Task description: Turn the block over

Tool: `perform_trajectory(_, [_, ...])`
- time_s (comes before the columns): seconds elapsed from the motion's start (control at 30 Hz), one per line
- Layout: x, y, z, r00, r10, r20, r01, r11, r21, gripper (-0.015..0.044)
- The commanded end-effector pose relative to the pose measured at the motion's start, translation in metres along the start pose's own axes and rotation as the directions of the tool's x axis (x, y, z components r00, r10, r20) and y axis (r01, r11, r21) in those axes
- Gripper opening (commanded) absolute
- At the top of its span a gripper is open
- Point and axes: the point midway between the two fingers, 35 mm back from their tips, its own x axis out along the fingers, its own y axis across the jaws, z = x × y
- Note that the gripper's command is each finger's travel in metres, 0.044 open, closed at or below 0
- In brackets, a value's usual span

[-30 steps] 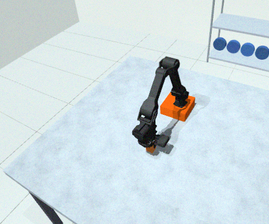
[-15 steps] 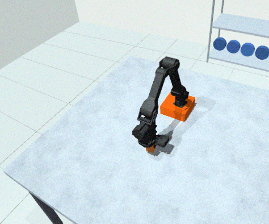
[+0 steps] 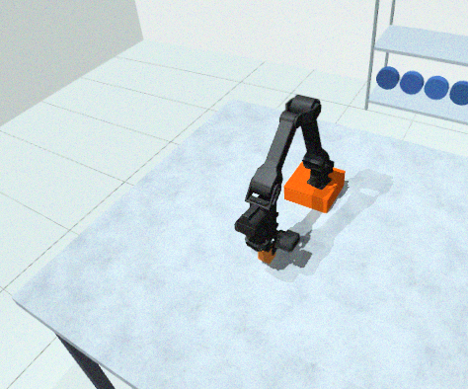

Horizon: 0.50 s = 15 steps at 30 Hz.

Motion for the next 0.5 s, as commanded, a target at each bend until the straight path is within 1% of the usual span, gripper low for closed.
perform_trajectory(0.0, [0.0008,0.0007,-0.0012,0.999,0.005,0.049,-0.005,1.0,0.004,0.0])
perform_trajectory(0.47, [0.0061,0.0007,-0.0024,0.962,0.005,0.272,-0.006,1.0,0.004,0.0])
